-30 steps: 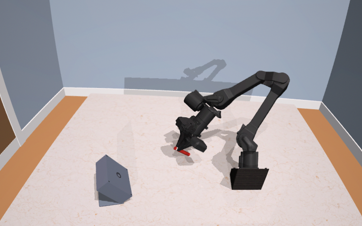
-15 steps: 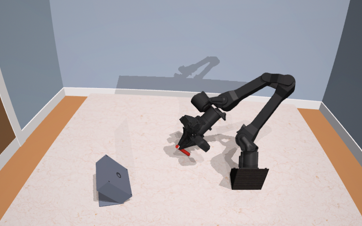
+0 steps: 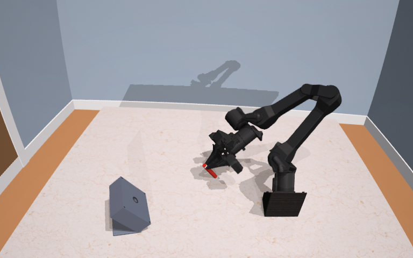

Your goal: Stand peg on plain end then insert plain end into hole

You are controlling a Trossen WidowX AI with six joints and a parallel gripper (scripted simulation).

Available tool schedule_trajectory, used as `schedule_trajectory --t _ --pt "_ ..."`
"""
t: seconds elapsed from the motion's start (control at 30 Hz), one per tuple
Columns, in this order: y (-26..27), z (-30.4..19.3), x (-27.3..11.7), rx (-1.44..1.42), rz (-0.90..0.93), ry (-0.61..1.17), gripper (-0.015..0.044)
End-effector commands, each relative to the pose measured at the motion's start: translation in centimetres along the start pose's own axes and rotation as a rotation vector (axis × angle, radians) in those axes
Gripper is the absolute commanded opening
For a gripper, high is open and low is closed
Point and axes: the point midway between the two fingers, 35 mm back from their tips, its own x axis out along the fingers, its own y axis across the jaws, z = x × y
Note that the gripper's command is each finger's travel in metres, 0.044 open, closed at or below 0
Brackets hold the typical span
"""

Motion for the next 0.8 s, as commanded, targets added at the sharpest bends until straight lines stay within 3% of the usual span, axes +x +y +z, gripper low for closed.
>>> schedule_trajectory --t 0.0,0.77 --pt "0.0 -0.1 -0.3 -0.008 -0.005 -0.037 0.0051" --pt "0.1 -1.0 -1.5 -0.011 -0.003 -0.235 0.0051"
